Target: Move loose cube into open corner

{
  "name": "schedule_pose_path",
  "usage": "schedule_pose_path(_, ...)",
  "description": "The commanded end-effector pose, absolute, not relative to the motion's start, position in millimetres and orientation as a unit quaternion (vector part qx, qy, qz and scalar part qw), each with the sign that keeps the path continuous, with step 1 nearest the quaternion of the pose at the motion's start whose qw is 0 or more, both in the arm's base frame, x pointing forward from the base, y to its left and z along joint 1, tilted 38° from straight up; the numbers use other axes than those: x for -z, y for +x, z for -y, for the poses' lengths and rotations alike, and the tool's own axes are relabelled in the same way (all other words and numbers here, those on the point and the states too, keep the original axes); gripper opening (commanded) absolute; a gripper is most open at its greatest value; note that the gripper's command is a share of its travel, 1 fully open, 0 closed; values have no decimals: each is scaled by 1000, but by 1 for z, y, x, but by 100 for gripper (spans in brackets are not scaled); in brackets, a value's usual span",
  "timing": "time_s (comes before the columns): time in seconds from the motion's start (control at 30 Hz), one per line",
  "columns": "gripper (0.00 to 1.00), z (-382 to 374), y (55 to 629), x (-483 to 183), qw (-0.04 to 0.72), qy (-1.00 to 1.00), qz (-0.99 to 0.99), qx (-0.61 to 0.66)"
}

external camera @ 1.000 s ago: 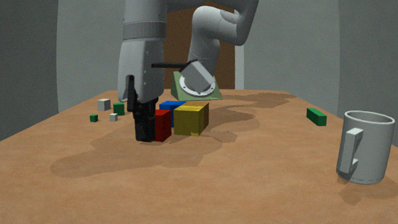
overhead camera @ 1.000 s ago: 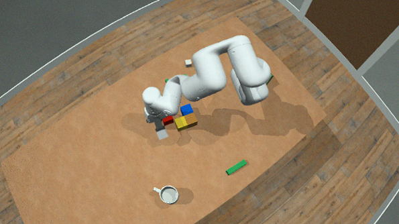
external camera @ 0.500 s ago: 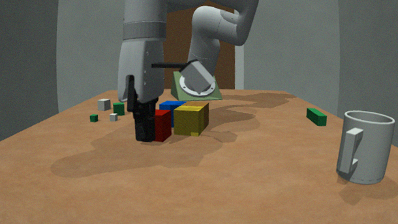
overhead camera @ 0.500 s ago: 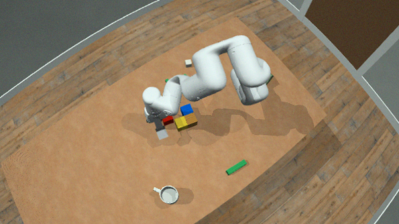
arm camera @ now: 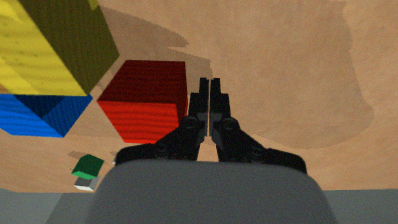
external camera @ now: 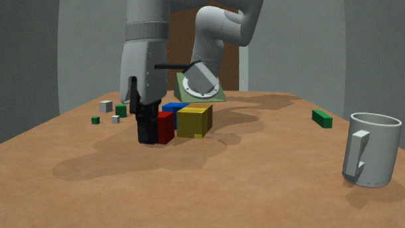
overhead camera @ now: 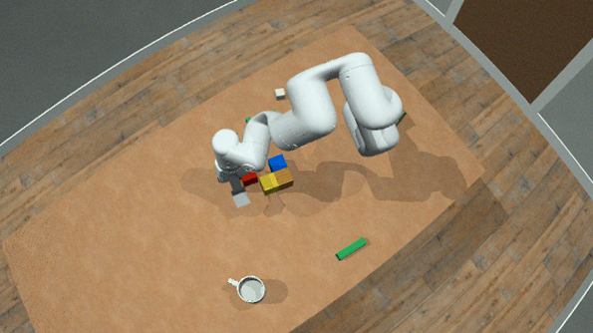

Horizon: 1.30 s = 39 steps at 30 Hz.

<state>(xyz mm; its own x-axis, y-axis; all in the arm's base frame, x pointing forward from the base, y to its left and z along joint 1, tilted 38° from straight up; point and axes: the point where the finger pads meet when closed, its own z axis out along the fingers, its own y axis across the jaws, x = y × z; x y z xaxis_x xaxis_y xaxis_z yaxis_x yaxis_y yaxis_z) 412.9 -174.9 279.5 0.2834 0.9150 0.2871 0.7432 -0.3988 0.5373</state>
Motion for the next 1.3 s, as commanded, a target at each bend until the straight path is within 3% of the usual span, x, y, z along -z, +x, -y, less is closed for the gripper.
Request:
schedule_pose_path(0.0, 0, 175, 413, -281, 153, 786, -526, -285)
schedule_pose_path(1.27, 0, 170, 403, -274, 153, 786, -526, -285)
